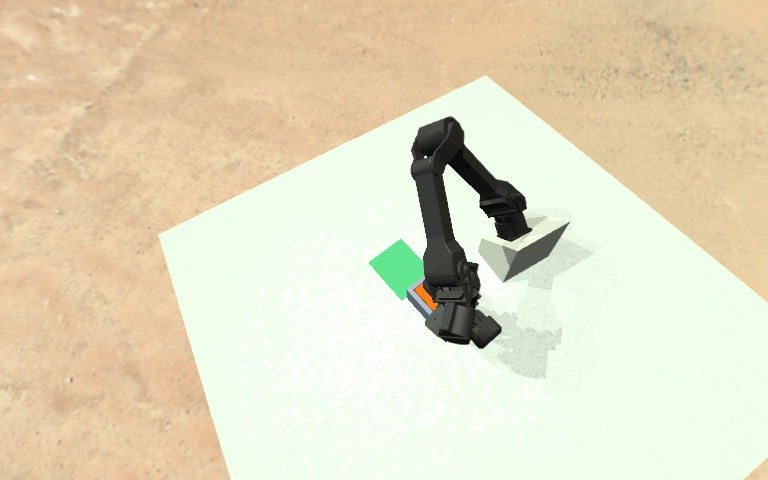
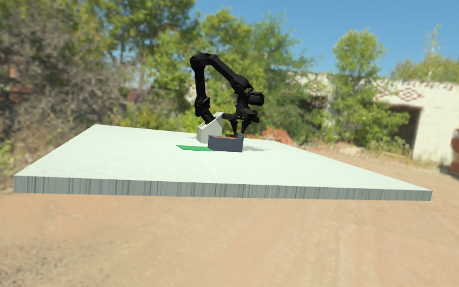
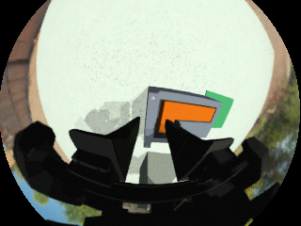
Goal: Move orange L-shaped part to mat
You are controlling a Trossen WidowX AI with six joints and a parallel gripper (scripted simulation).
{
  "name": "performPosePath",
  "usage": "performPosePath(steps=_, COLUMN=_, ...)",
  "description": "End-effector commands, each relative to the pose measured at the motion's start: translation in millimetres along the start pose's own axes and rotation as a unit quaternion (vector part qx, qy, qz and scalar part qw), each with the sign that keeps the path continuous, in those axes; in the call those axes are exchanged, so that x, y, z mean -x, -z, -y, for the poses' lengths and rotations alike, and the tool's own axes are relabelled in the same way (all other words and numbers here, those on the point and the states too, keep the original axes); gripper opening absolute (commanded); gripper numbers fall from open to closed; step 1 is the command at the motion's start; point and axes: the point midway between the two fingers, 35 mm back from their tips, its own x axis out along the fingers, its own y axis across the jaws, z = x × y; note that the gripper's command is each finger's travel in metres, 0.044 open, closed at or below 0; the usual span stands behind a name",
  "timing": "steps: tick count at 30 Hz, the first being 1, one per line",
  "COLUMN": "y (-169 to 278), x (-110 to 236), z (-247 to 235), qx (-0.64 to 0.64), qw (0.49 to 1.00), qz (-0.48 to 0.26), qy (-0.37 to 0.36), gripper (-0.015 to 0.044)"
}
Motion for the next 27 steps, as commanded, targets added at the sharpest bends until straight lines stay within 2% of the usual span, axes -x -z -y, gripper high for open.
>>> performPosePath(steps=1, y=2, x=-10, z=-1, qx=0.005, qw=1.000, qz=0.003, qy=0.004, gripper=0.0180)
performPosePath(steps=27, y=2, x=-46, z=0, qx=0.005, qw=1.000, qz=0.003, qy=0.005, gripper=0.0180)
